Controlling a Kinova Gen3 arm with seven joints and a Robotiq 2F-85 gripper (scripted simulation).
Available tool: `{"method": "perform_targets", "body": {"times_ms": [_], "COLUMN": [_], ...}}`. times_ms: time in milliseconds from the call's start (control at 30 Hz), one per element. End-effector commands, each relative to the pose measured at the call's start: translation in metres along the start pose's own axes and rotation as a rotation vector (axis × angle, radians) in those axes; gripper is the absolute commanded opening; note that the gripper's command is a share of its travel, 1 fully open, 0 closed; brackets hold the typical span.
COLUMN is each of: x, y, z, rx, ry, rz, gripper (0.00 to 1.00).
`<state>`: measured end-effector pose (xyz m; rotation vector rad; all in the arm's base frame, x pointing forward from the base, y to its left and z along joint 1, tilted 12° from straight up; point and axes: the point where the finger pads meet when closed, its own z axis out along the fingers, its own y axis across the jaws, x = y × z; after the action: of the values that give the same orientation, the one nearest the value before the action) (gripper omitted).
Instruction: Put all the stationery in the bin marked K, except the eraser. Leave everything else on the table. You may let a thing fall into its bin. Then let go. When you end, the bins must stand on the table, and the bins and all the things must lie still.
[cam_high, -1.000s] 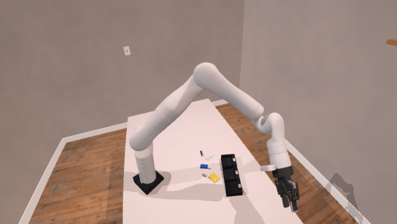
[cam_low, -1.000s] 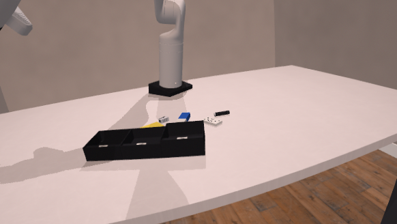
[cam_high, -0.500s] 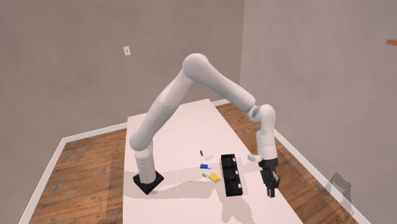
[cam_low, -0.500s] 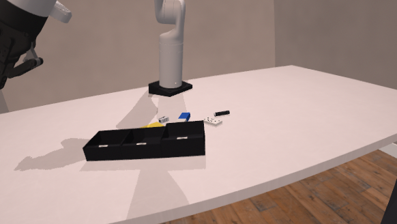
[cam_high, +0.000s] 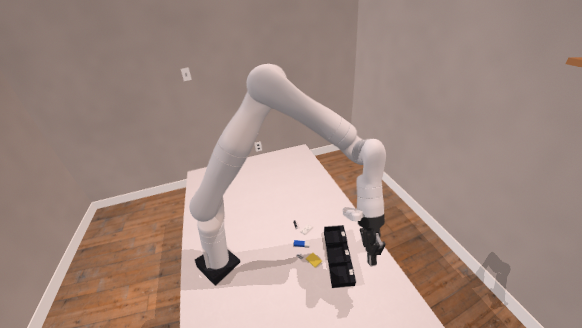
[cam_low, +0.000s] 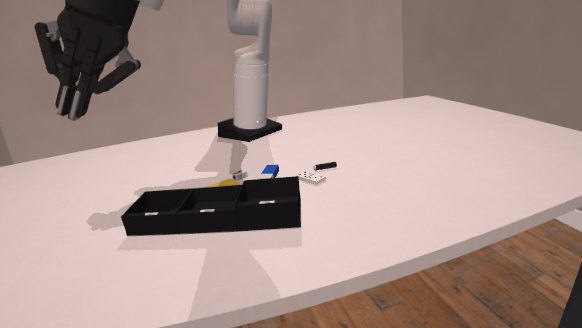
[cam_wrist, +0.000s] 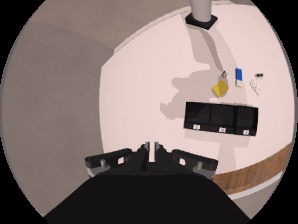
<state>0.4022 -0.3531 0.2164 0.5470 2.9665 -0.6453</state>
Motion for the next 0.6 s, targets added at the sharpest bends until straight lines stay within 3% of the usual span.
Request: {"method": "perform_targets", "body": {"times_ms": [0,33,100,233,300,467,533,567], "x": [0.010,0.010,0.018,0.026,0.035,0.051,0.060,0.064], "y": [0.007,0.007,0.019,0.032,0.044,0.068,0.080,0.086], "z": [-0.018,-0.018,-0.025,-0.032,-0.039,-0.053,-0.061,-0.065], "rx": [-0.003,-0.003,-0.084,-0.084,-0.165,-0.165,-0.244,-0.244], "ry": [-0.015,-0.015,-0.018,-0.018,-0.022,-0.022,-0.029,-0.029], "rz": [0.008,0.008,-0.017,-0.017,-0.044,-0.044,-0.073,-0.073], "gripper": [0.09,0.09,0.09,0.09,0.09,0.09,0.09,0.09]}}
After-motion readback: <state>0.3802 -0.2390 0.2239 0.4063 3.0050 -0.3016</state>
